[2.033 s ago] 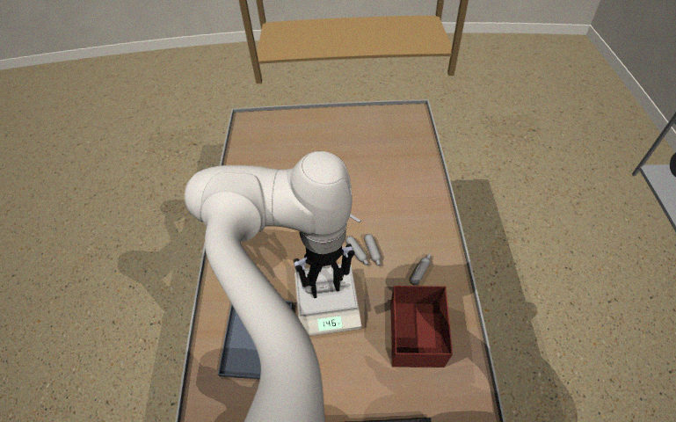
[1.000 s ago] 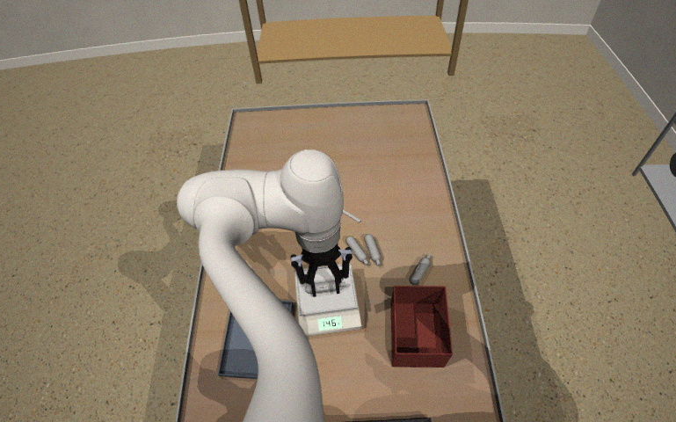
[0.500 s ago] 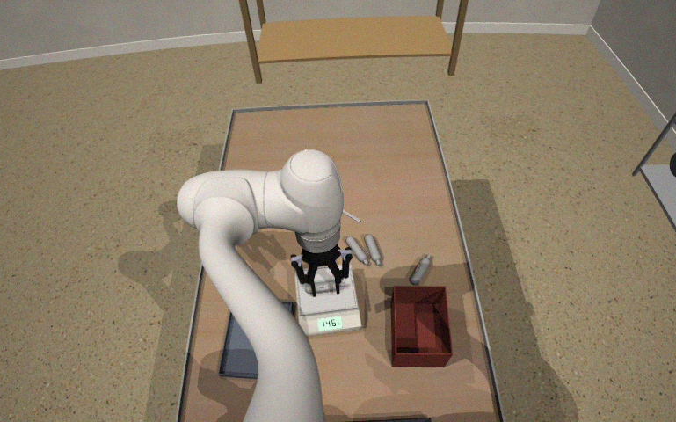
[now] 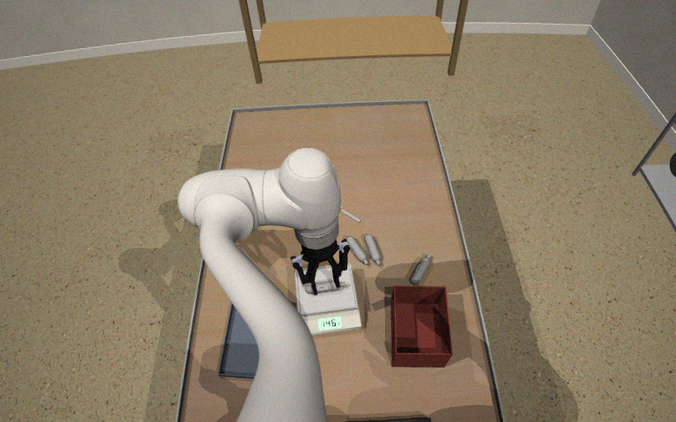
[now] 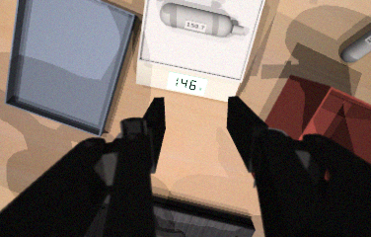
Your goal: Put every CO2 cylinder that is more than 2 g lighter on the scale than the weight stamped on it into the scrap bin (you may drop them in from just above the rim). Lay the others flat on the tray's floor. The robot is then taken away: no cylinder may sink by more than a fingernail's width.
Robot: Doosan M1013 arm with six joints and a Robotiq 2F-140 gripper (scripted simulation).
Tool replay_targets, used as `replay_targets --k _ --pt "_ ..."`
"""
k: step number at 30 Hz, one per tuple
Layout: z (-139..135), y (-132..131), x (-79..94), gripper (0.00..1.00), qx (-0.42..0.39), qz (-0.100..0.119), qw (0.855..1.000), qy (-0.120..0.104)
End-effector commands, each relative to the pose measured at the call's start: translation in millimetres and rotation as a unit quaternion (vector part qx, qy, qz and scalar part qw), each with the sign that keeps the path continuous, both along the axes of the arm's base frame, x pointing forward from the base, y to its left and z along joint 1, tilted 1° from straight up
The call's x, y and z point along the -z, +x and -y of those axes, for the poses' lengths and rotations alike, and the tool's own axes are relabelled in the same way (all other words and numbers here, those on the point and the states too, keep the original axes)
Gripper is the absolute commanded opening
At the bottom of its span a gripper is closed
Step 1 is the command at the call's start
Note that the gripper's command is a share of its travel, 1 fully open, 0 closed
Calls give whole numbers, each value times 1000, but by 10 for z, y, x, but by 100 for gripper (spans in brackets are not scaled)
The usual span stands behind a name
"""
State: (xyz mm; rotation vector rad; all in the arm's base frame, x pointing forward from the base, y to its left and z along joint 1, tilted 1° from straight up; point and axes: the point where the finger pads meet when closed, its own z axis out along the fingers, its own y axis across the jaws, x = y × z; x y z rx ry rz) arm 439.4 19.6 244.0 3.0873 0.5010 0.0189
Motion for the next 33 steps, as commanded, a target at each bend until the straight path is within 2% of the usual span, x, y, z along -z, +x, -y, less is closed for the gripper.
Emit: replay_targets --k 1,5,7,8,11,14,17,21,27,33 --pt "-22 238 155 40 -139 0 990 2" --pt "-53 503 357 40 -247 -2 969 -4" --pt "-53 503 357 40 -247 -2 969 -4" --pt "-61 564 408 40 -325 -3 946 -7" --pt "-82 719 542 40 -390 -4 921 -11" --pt "-97 816 630 40 -465 -5 885 -13" --pt "-103 853 665 40 -535 -6 845 -14" --pt "-103 856 668 40 -622 -4 783 -6" --pt "-103 856 689 40 -626 -4 779 -5" --pt "-102 858 806 40 -627 -4 779 -5"
